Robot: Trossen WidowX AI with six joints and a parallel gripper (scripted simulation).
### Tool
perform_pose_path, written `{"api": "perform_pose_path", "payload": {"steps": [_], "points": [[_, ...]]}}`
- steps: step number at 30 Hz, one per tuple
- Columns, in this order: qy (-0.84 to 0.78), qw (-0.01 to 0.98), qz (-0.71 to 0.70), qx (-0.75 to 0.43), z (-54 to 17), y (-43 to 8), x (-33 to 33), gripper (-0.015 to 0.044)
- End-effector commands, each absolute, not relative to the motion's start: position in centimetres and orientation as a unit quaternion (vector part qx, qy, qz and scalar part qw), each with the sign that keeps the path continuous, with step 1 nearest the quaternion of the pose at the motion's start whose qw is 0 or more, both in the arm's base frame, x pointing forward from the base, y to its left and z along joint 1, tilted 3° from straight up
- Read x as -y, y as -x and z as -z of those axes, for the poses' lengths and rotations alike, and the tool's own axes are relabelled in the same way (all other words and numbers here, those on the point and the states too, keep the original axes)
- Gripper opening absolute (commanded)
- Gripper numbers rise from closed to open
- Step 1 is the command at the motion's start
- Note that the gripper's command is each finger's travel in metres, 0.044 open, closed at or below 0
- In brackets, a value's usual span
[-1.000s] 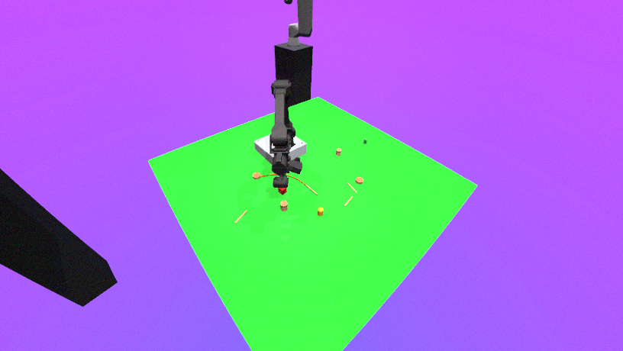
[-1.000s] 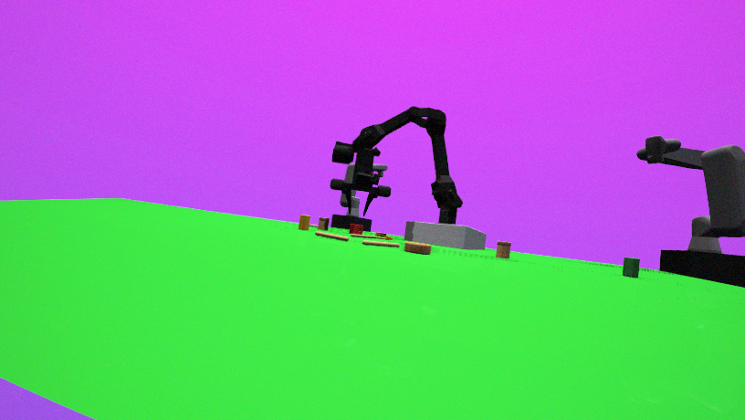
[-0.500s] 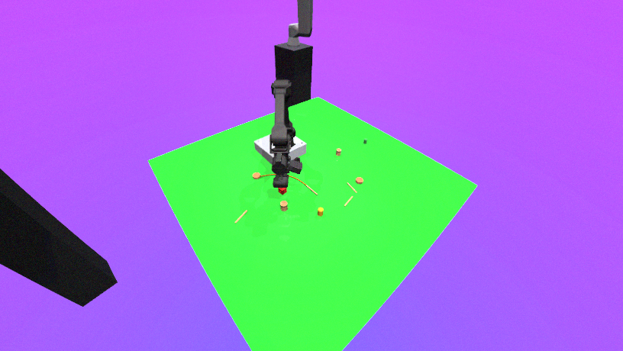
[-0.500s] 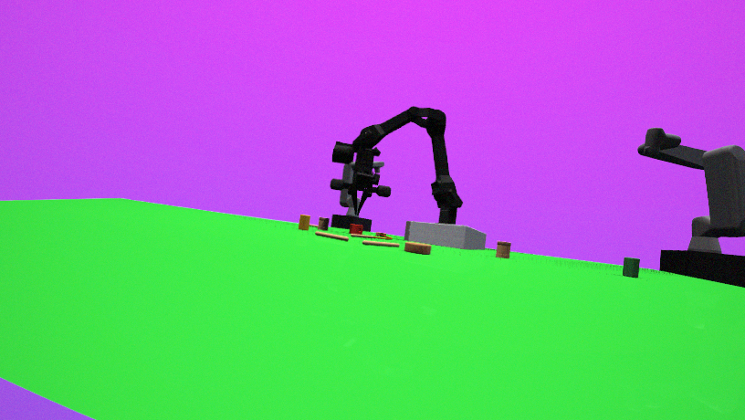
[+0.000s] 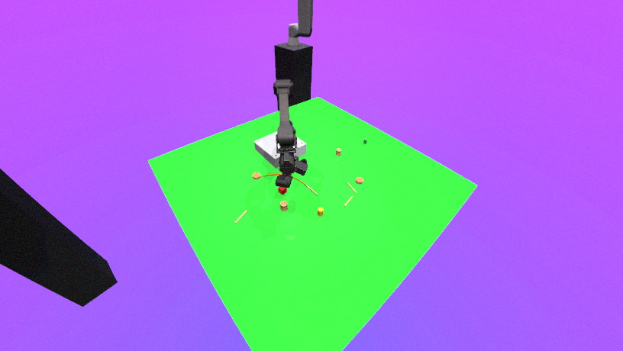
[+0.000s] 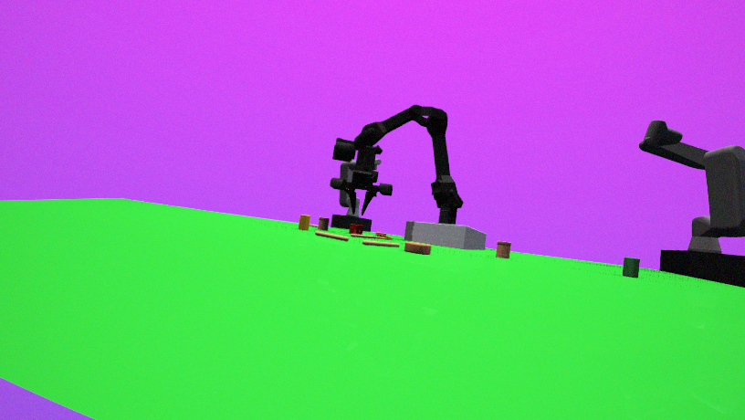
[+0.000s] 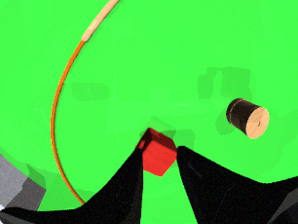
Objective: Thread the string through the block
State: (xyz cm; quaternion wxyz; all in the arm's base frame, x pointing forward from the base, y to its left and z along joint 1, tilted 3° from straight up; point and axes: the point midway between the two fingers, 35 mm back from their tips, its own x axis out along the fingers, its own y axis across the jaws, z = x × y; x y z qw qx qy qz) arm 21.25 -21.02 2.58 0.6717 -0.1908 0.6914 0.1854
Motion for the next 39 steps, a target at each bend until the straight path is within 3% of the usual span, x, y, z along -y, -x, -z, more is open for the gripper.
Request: {"api": "perform_pose_path", "payload": {"steps": [1,10,23,35,39], "points": [[0.104,0.691,-0.099,-0.708,-2.5,-23.4,17.6,0.021],[-0.041,0.698,0.048,-0.714,-2.4,-25.8,11.9,0.044],[-0.041,0.698,0.048,-0.714,-2.4,-25.8,11.9,0.044],[-0.041,0.698,0.048,-0.714,-2.4,-25.8,11.9,0.0125],[-0.041,0.698,0.048,-0.714,-2.4,-25.8,11.9,0.0121]]}}
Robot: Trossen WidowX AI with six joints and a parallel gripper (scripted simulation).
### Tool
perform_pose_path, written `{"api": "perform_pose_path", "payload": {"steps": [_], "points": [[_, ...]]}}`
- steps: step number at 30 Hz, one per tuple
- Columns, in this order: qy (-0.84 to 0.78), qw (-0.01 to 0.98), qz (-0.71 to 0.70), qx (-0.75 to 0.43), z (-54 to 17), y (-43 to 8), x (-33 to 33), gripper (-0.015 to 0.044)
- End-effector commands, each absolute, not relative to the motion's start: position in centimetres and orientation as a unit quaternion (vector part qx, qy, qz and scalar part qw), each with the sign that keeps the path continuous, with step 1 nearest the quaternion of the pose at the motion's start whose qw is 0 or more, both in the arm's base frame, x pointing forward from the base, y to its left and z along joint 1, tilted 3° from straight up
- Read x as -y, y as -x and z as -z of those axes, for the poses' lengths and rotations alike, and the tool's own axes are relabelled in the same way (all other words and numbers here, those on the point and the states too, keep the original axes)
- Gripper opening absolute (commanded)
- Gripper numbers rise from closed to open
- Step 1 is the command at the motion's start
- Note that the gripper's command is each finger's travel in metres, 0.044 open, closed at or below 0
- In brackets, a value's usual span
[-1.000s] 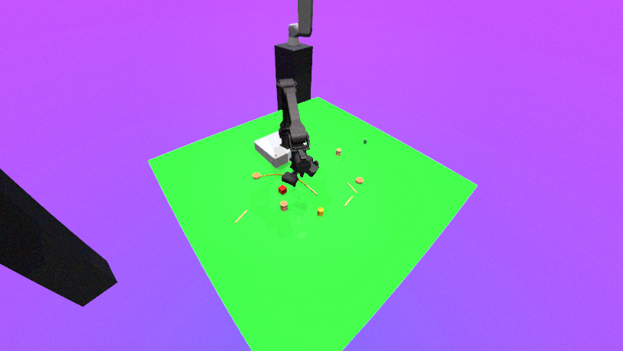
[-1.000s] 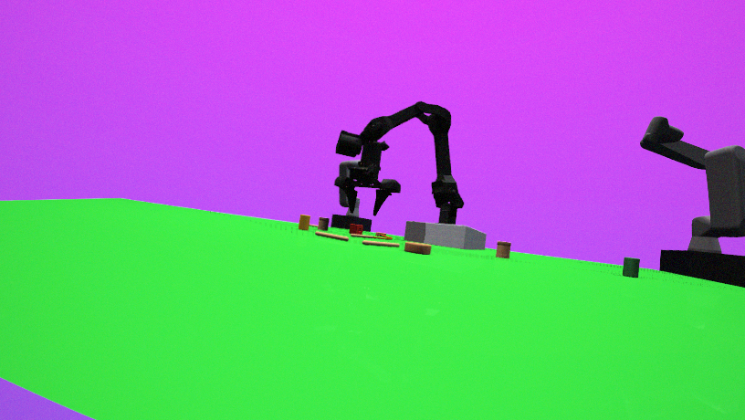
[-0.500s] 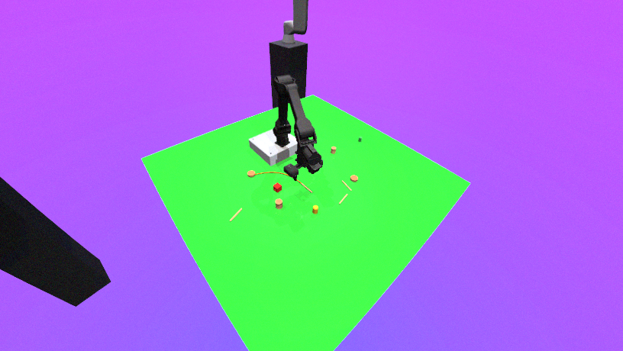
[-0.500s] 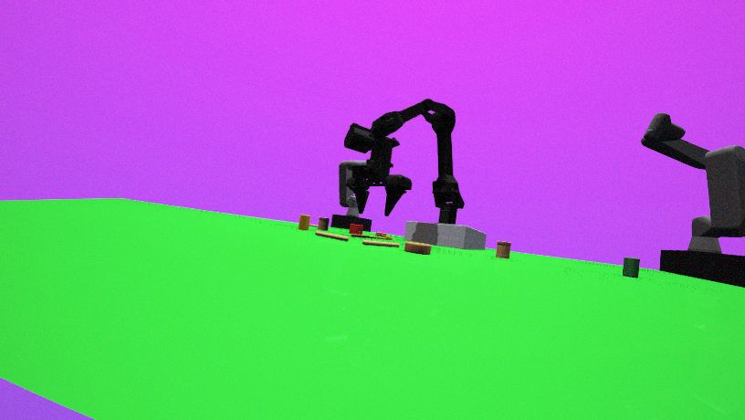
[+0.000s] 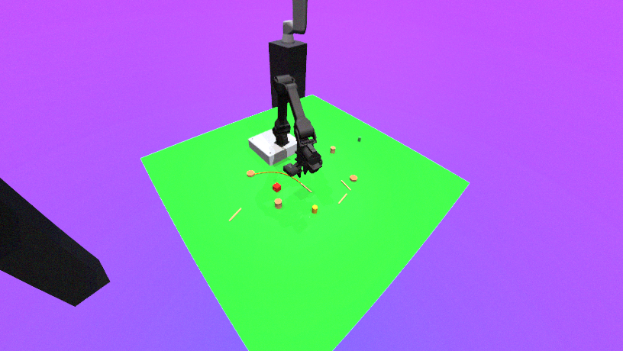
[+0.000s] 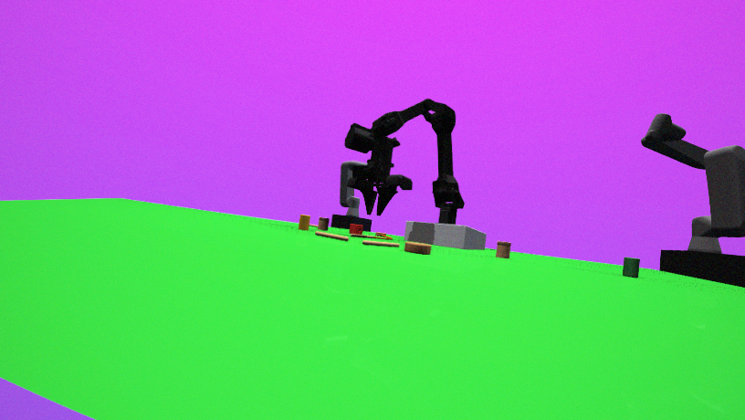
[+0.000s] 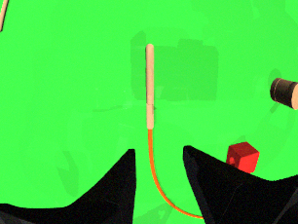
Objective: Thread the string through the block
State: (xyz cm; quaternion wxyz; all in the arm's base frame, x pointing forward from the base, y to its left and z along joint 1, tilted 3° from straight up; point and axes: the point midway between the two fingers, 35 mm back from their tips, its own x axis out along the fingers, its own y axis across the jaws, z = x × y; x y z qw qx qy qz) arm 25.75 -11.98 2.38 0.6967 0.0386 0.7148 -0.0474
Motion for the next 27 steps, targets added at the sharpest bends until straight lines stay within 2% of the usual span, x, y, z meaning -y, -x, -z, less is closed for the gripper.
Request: {"api": "perform_pose_path", "payload": {"steps": [1,27], "points": [[-0.041,0.698,0.048,-0.714,-2.4,-25.8,11.9,0.0121],[-0.041,0.698,0.048,-0.714,0.5,-25.9,12.0,0.0121]]}}
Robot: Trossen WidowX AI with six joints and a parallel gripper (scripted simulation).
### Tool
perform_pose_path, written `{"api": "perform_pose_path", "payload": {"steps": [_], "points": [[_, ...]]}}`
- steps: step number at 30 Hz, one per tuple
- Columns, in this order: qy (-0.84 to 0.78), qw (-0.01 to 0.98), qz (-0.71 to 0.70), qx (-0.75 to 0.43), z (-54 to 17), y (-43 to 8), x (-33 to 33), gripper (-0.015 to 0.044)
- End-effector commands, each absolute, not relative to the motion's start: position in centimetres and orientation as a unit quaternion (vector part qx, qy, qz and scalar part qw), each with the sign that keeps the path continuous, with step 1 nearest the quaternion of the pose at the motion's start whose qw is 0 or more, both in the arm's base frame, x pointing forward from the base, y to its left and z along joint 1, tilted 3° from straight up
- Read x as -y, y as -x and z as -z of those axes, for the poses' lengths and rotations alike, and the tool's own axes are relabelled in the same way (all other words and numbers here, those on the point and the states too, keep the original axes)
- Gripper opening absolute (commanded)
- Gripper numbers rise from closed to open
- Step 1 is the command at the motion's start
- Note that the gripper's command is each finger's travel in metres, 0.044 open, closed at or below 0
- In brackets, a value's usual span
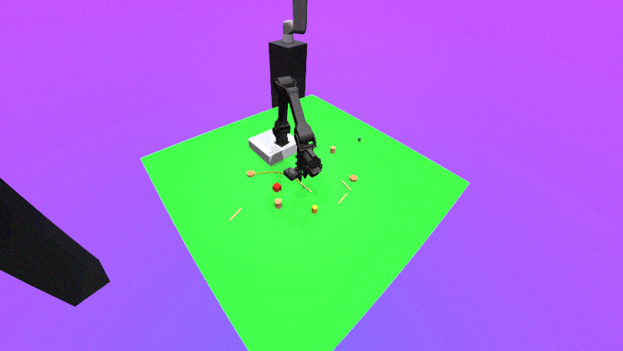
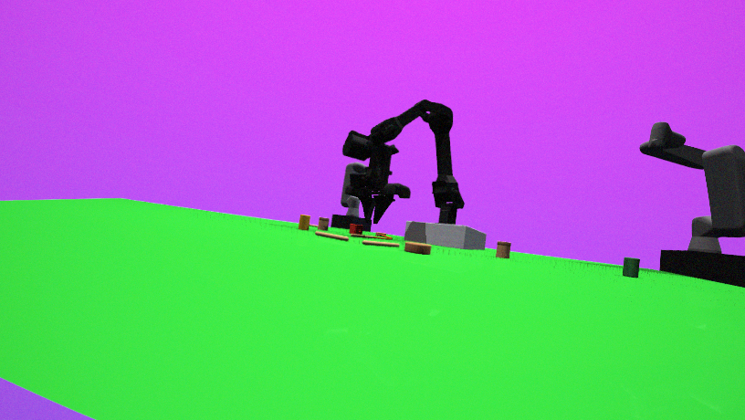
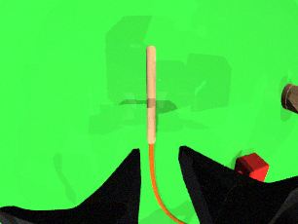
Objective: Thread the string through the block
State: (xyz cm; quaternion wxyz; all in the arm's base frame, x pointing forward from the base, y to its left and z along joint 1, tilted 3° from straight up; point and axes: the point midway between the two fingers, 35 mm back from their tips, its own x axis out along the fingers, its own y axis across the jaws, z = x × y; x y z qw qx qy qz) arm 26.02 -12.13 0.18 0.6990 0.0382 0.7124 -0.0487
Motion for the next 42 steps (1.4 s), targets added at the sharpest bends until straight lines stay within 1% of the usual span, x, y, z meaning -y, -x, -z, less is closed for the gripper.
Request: {"api": "perform_pose_path", "payload": {"steps": [1,19,27,31,32,42], "points": [[-0.041,0.698,0.048,-0.714,0.7,-25.9,12.0,0.0121],[-0.041,0.697,0.048,-0.714,3.5,-25.6,12.0,0.0121],[-0.041,0.697,0.048,-0.714,3.6,-25.6,12.0,0.0121],[-0.04,0.698,0.049,-0.714,3.5,-25.7,12.0,0.0016],[-0.04,0.698,0.049,-0.714,3.5,-25.7,12.0,0.0],[-0.04,0.698,0.049,-0.714,3.3,-25.7,12.1,0.0]]}}
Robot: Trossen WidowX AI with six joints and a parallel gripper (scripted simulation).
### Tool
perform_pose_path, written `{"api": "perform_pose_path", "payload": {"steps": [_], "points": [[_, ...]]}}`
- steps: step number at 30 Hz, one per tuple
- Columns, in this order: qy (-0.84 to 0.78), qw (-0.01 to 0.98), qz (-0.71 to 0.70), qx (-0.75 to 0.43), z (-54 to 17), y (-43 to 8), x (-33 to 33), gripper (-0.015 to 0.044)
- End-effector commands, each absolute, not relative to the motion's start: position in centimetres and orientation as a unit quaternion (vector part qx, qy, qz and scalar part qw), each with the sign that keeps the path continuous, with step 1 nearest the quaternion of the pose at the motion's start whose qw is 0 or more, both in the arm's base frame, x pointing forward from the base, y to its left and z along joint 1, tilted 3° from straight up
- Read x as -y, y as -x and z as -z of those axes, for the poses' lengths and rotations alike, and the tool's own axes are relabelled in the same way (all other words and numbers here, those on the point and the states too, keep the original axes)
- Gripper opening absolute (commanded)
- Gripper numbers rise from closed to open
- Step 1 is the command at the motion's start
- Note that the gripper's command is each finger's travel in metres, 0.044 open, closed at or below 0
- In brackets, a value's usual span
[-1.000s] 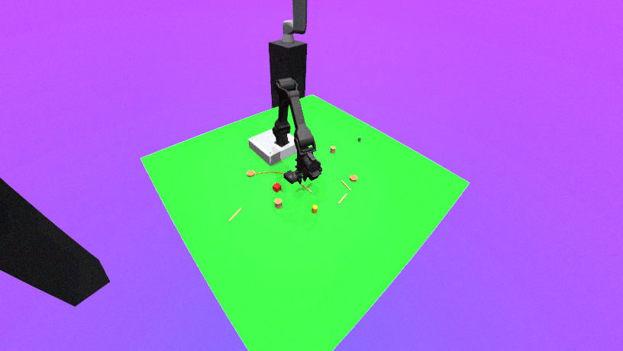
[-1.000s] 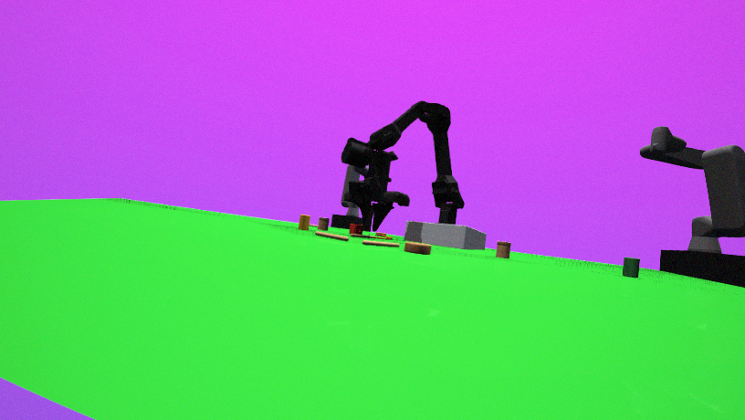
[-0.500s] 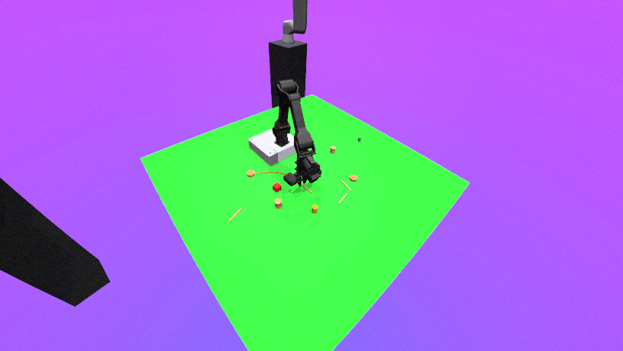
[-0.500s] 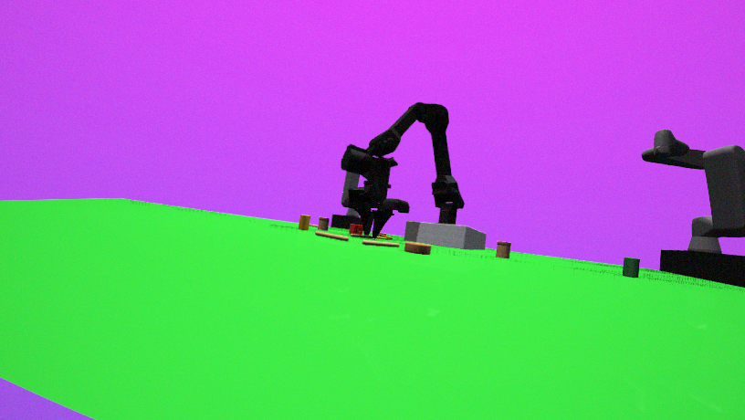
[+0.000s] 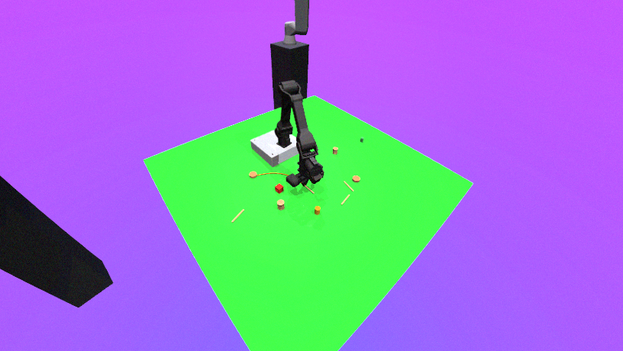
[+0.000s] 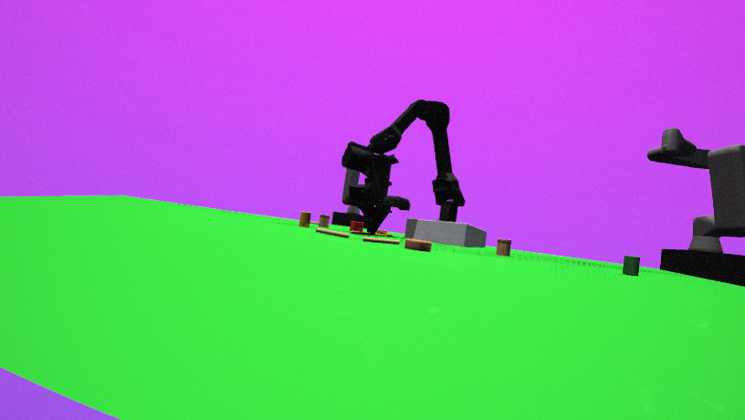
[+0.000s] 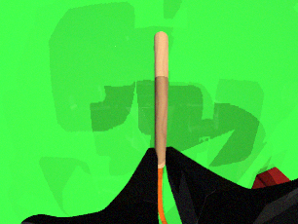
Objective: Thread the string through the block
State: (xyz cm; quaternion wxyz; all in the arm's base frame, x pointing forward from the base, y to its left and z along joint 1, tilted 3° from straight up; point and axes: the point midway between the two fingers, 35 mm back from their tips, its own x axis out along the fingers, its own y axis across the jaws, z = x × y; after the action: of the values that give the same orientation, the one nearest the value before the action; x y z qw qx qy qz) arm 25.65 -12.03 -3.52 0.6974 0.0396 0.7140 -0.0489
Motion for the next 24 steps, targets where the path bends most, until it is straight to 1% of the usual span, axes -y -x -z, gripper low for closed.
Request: {"api": "perform_pose_path", "payload": {"steps": [1,24], "points": [[-0.04,0.698,0.049,-0.714,3.2,-25.7,12.1,0.0],[-0.04,0.698,0.049,-0.714,0.3,-25.9,12.1,0.0]]}}
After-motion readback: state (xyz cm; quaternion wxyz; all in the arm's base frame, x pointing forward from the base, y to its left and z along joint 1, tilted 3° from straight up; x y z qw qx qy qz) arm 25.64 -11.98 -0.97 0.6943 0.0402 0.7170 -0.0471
